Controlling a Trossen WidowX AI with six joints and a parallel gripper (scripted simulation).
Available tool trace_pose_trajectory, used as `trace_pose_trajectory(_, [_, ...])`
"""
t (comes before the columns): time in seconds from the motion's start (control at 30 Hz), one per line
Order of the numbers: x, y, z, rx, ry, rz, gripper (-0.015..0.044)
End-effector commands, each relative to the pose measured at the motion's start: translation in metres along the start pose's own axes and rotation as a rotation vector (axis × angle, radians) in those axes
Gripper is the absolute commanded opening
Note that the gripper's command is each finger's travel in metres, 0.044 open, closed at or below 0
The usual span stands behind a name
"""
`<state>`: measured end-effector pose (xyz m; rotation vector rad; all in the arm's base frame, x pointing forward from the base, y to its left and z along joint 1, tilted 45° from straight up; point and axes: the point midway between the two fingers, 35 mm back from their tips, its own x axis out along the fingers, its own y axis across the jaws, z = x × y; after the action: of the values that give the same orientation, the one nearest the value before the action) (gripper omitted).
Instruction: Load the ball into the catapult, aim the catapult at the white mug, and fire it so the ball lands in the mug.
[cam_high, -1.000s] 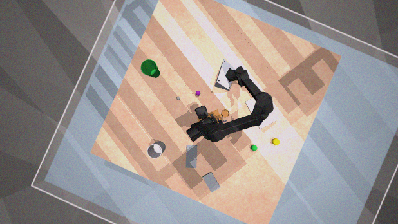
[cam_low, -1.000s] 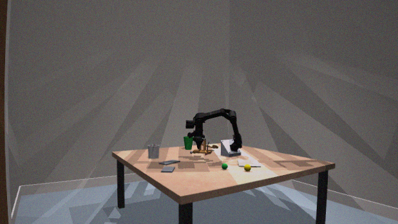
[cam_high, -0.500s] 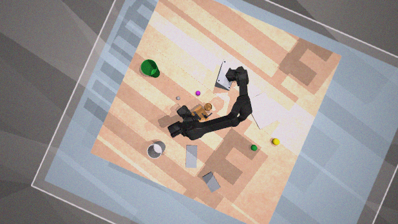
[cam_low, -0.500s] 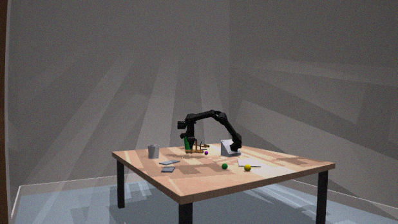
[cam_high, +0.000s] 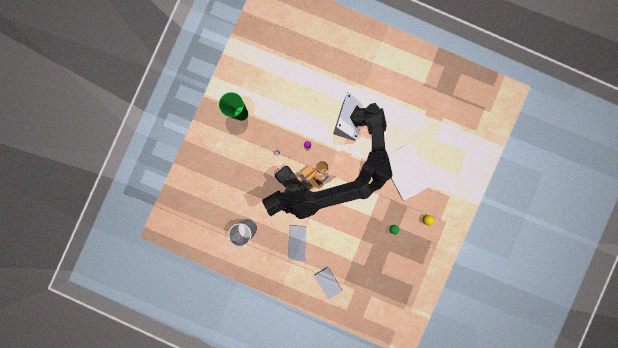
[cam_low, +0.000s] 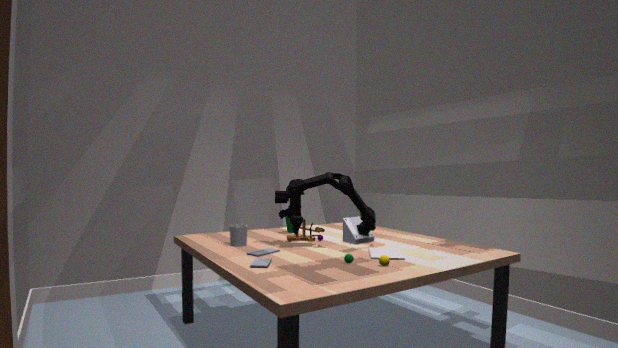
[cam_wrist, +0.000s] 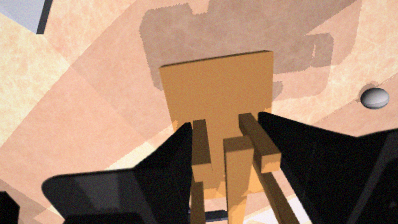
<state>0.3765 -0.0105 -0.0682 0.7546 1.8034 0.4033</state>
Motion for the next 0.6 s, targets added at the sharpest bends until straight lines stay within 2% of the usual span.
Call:
trace_pose_trajectory(0.0, [0.003, -0.002, 0.001, 0.009, -0.009, 0.008, 0.0000])
trace_pose_trajectory(0.57, [0.026, 0.000, 0.000, 0.001, 0.000, 0.001, 0.0000])
